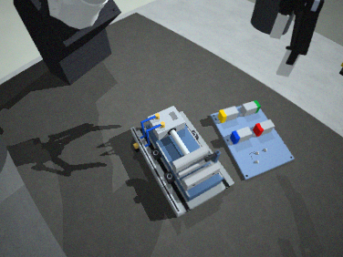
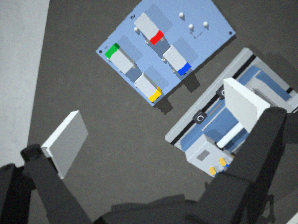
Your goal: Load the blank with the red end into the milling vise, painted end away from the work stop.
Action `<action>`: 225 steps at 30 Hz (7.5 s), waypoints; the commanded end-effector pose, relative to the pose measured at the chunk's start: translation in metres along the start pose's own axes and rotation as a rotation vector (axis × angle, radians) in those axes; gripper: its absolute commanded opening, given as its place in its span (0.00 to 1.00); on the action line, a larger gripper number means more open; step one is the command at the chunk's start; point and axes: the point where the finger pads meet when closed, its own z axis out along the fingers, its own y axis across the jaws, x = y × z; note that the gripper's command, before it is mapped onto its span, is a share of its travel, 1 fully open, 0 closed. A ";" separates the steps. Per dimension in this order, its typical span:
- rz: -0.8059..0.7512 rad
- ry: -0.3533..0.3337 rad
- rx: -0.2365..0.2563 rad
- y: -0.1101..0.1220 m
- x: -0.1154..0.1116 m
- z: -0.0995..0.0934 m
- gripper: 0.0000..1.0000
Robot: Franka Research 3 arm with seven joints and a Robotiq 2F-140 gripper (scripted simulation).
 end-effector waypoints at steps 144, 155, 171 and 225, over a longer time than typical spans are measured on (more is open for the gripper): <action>1.676 0.010 0.011 0.000 0.000 0.000 1.00; 1.779 0.013 0.012 0.001 0.000 0.000 1.00; 1.925 0.017 0.013 0.001 0.000 -0.001 1.00; 2.601 0.002 0.016 -0.002 0.000 0.000 1.00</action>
